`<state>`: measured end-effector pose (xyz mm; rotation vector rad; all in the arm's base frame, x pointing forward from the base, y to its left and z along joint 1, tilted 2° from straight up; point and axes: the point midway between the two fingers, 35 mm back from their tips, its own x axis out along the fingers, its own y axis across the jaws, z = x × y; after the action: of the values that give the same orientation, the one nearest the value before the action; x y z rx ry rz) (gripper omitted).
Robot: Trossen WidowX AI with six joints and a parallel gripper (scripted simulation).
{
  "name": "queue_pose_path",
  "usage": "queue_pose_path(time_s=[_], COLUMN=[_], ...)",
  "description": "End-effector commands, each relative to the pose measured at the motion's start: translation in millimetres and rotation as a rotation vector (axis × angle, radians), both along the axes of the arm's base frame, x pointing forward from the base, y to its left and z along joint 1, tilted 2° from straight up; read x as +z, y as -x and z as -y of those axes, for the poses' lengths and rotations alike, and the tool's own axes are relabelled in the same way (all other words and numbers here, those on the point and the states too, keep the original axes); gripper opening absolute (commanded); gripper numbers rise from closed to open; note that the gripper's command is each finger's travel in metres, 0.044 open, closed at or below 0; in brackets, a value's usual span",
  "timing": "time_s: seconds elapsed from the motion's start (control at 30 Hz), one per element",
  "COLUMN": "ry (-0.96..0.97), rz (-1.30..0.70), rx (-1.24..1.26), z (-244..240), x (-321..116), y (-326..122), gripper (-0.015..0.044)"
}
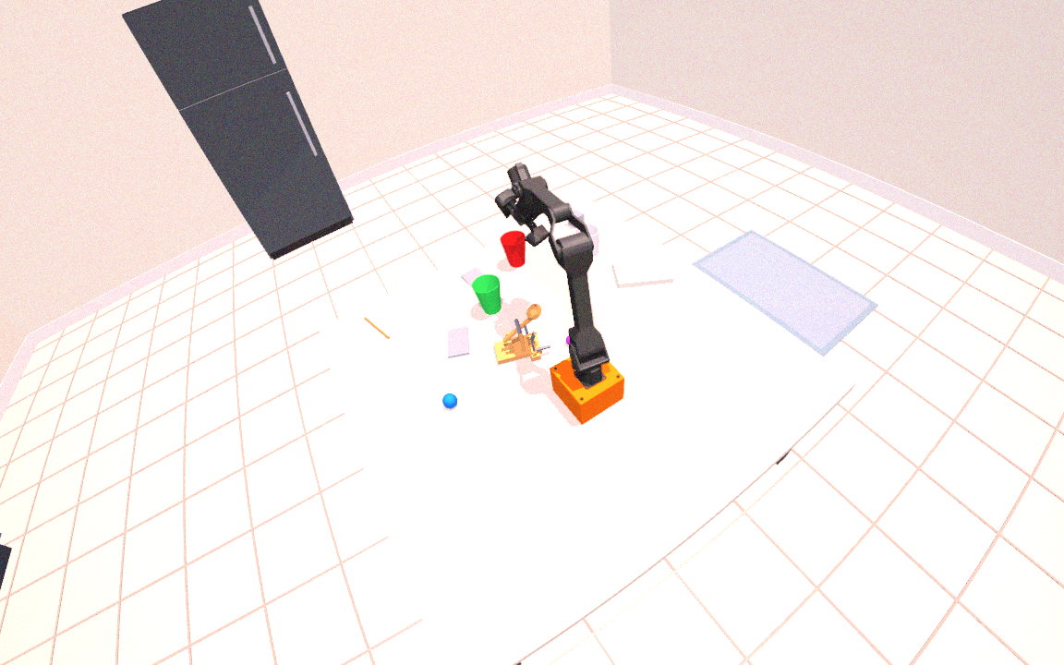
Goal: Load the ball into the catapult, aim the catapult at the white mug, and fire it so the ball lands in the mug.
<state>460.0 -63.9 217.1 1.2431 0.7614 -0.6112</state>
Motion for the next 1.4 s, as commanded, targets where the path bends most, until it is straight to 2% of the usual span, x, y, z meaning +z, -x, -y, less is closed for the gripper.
queue_pose_path(time_s=[0.0,1.37], ry=[0.063,0.619], rz=[-0.026,-0.268], rx=[0.095,1.308], z=[-9,-95], x=[-6,-91], y=[7,87], gripper=[0.0440,0.0440])
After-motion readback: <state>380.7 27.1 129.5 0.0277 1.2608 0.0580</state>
